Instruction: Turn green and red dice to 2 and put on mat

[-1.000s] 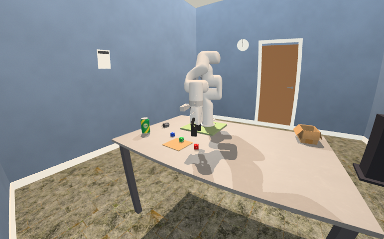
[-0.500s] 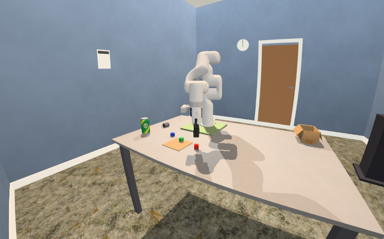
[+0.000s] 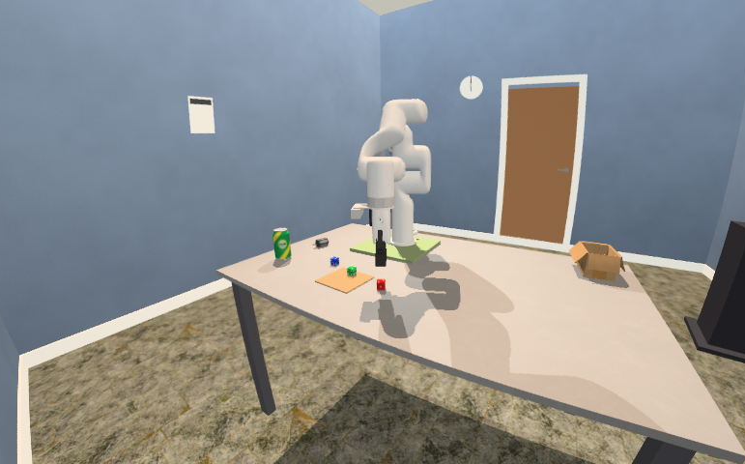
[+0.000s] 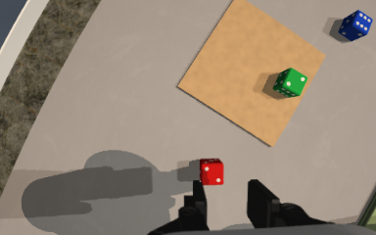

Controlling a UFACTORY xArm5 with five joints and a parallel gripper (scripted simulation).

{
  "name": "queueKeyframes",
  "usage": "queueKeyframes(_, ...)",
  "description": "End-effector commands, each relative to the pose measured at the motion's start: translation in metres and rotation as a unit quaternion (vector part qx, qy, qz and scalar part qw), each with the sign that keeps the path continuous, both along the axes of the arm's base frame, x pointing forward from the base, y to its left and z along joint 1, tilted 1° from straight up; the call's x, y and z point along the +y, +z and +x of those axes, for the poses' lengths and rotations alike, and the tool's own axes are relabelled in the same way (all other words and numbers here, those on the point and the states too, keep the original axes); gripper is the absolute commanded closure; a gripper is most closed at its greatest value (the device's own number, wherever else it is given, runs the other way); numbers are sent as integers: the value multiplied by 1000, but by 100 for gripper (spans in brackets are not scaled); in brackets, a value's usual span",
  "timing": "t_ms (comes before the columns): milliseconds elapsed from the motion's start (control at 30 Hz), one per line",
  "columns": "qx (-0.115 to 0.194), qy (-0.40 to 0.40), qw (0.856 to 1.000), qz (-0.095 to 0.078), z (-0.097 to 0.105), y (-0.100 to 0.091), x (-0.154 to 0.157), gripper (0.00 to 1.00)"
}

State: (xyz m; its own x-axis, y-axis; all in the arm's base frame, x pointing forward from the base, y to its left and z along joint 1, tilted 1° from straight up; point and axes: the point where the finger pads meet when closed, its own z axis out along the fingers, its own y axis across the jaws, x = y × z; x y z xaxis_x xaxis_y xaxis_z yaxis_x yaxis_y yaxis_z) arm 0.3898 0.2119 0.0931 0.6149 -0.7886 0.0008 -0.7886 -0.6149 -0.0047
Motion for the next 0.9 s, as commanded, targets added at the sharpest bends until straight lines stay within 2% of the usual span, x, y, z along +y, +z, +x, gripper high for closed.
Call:
queueKeyframes(0,-2,0,1000,1,1,1,1,58)
queueKeyframes(867,-2,0,1000,1,1,-2,1,58)
